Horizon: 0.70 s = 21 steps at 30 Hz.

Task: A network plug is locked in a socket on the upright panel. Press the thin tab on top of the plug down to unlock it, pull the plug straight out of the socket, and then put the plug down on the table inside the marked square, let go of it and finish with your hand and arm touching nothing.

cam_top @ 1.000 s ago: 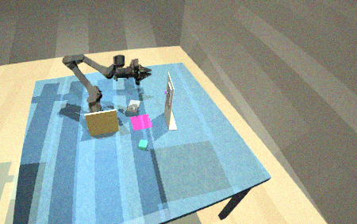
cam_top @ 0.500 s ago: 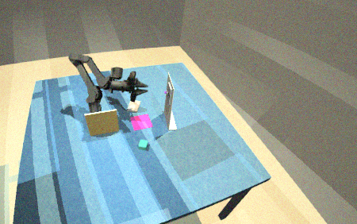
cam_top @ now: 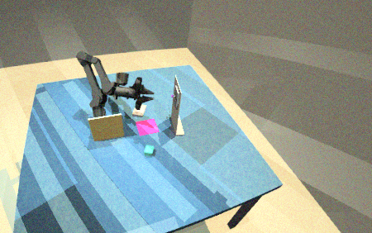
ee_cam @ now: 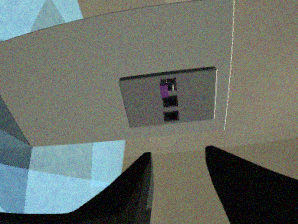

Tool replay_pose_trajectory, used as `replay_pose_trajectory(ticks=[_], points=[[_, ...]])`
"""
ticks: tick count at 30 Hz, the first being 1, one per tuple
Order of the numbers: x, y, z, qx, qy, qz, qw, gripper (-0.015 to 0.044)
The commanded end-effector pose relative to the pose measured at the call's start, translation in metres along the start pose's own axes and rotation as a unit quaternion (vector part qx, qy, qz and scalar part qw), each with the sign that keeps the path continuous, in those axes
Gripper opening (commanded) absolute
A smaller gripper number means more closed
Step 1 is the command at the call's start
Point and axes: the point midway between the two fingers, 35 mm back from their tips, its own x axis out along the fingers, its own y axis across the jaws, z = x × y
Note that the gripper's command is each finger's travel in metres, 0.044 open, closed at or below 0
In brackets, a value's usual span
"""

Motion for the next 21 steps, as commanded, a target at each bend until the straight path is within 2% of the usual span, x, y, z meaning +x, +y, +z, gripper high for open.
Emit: replay_pose_trajectory(ticks=[1,21], points=[[0.01,-0.002,0.003,-0.002,0.0,-0.003,1.0,0.0156],[0.049,0.002,0.012,-0.001,-0.006,-0.012,1.0,0.0156]])
